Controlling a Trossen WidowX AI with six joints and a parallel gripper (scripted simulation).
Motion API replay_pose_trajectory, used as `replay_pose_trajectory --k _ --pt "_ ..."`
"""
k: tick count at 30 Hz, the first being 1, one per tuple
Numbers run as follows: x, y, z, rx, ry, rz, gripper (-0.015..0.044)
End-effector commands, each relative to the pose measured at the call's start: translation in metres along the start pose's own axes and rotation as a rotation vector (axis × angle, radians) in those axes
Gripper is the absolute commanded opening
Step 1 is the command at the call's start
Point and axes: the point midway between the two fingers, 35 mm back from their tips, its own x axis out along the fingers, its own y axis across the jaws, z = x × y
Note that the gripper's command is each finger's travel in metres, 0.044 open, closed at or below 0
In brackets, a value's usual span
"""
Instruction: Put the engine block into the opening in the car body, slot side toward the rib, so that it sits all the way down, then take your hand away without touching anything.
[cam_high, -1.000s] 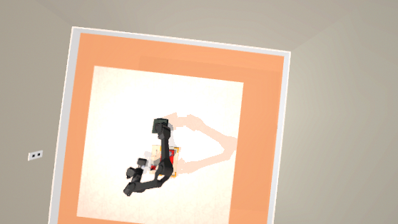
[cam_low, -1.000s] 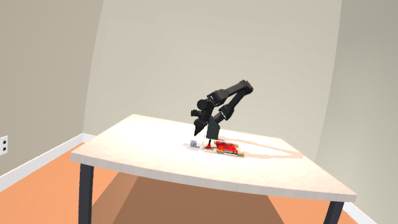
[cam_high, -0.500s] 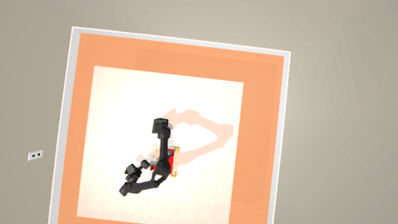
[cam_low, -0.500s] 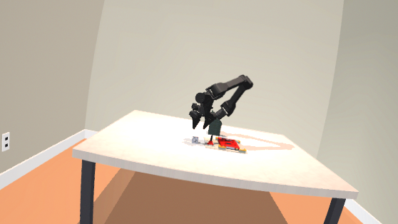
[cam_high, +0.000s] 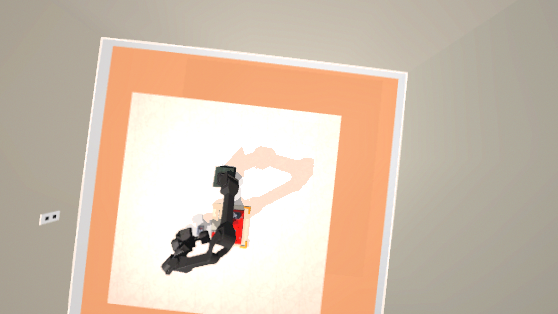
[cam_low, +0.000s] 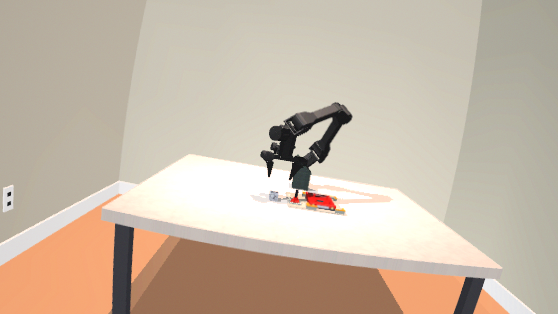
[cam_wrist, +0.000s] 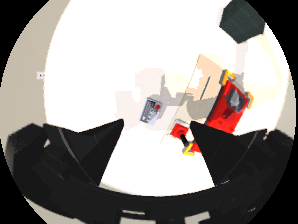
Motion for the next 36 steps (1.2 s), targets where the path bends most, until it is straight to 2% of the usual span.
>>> replay_pose_trajectory --k 1,7,17,21,36 --pt "-0.004 0.002 0.0 0.142 0.024 -0.021 0.044" --pt "-0.008 0.003 -0.001 0.324 0.047 -0.05 0.044" --pt "-0.008 0.015 -0.002 0.329 0.048 -0.05 0.044" --pt "0.025 0.013 -0.004 0.329 0.048 -0.052 0.044" --pt "0.048 0.011 -0.005 0.329 0.049 -0.053 0.044"
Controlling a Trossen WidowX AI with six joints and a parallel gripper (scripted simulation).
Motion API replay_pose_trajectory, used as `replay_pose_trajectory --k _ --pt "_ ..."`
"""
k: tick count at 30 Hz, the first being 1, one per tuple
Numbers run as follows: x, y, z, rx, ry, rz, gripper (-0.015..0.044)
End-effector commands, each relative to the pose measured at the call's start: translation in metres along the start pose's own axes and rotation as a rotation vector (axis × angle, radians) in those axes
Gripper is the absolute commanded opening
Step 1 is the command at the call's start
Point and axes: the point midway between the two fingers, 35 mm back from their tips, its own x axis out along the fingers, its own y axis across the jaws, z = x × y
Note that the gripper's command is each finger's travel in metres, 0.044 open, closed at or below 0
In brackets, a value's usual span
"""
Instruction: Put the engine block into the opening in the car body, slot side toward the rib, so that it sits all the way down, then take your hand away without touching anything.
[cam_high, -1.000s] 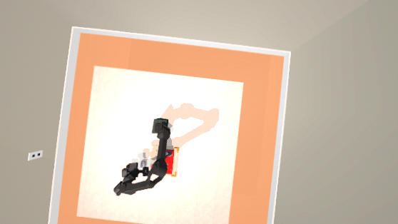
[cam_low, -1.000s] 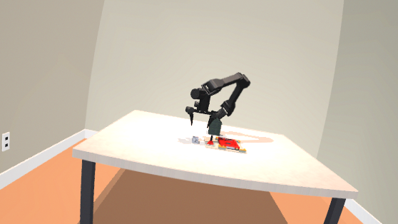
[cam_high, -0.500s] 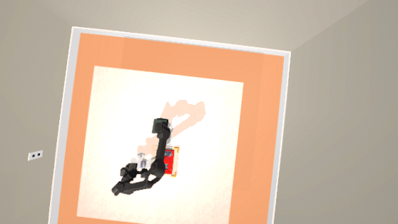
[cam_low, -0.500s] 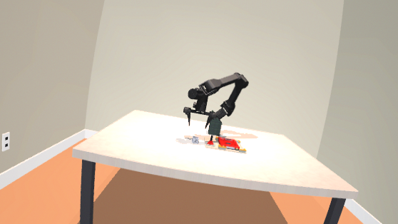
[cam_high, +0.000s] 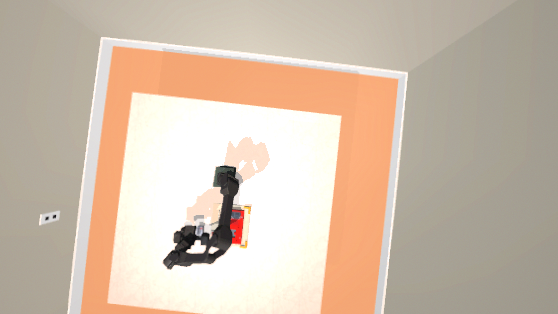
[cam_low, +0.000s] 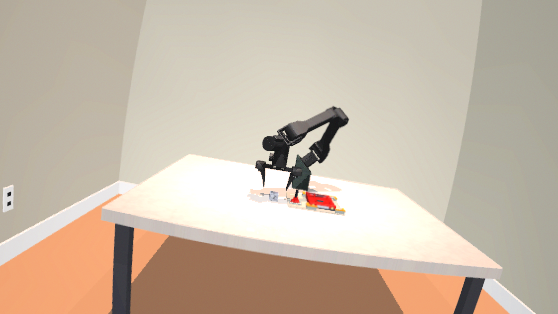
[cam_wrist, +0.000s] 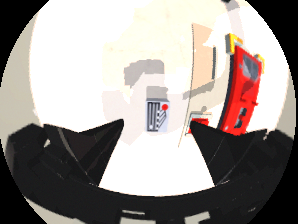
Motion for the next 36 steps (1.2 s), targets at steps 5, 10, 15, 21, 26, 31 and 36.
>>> replay_pose_trajectory --k 5,10,15,21,26,31,36 --pt "0.013 -0.001 0.0 0.003 0.0 -0.005 0.044" --pt "0.021 -0.001 0.0 0.003 0.0 -0.005 0.044" --pt "0.027 -0.001 0.0 0.003 0.0 -0.006 0.044" --pt "0.027 -0.001 0.0 0.003 0.0 -0.006 0.0282" --pt "0.027 -0.001 0.0 0.003 0.0 -0.006 0.0151" --pt "0.027 -0.001 0.0 0.003 0.0 -0.006 0.0118" --pt "0.027 -0.001 0.0 0.003 0.0 -0.006 0.0045"
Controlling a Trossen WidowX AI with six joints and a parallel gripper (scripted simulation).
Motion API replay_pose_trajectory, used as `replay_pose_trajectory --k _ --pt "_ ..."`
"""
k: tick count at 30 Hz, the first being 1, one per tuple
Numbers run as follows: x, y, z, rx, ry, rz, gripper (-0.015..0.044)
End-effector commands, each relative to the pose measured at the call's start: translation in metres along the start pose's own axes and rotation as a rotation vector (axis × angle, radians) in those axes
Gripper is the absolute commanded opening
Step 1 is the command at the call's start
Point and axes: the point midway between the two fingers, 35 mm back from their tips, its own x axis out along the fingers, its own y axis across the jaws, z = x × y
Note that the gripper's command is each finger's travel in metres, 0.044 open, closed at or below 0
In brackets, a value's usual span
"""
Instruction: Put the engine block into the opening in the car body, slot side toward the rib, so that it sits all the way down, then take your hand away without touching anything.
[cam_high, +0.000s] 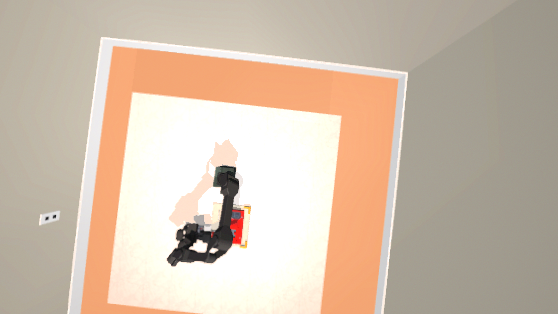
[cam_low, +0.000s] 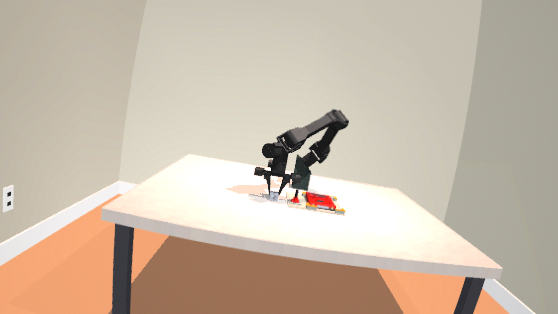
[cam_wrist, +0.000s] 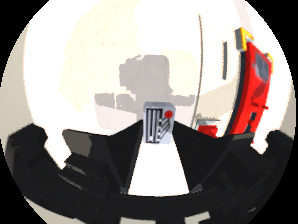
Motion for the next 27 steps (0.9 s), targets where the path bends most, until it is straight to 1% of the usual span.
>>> replay_pose_trajectory --k 1,2,27 --pt "-0.002 0.0 -0.001 0.003 0.002 -0.002 0.0019" --pt "-0.004 0.0 -0.001 0.003 0.002 -0.002 0.0" --pt "-0.08 0.004 -0.005 0.002 0.004 0.008 0.0"
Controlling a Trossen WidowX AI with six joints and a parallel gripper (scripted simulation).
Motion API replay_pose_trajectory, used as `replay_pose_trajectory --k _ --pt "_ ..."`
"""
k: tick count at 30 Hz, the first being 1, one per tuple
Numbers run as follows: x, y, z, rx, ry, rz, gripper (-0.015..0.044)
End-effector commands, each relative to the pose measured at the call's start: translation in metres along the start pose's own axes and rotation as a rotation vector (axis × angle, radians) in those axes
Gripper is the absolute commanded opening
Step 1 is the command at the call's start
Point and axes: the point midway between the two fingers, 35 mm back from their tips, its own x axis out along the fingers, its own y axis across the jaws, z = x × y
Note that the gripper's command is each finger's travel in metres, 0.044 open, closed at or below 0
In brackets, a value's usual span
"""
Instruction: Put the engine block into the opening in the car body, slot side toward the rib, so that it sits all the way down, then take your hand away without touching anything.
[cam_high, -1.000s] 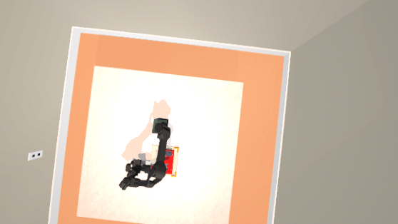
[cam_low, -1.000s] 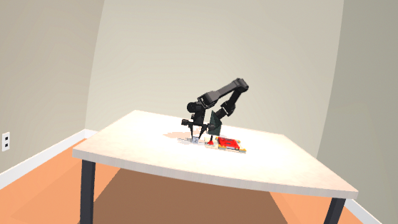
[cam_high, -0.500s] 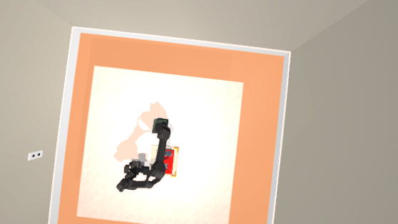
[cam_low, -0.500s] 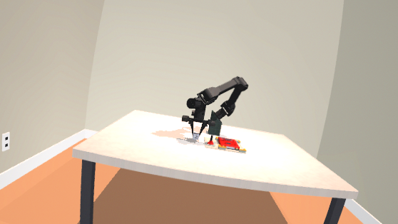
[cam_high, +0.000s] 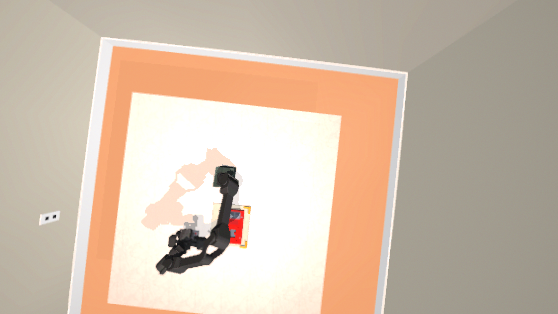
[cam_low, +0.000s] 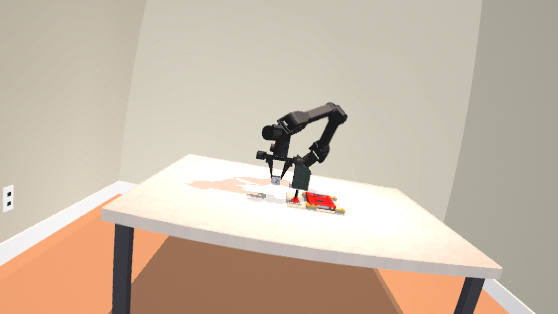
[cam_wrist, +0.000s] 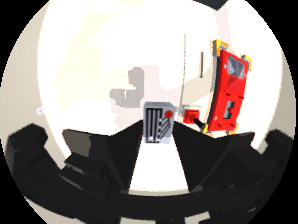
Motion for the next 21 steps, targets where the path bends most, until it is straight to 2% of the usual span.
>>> replay_pose_trajectory --k 1,14,21 --pt "-0.016 0.001 0.0 -0.004 0.004 0.007 0.0" --pt "-0.056 -0.002 0.004 -0.002 0.001 0.003 0.0" --pt "-0.056 -0.007 0.003 -0.087 -0.001 0.006 0.0"
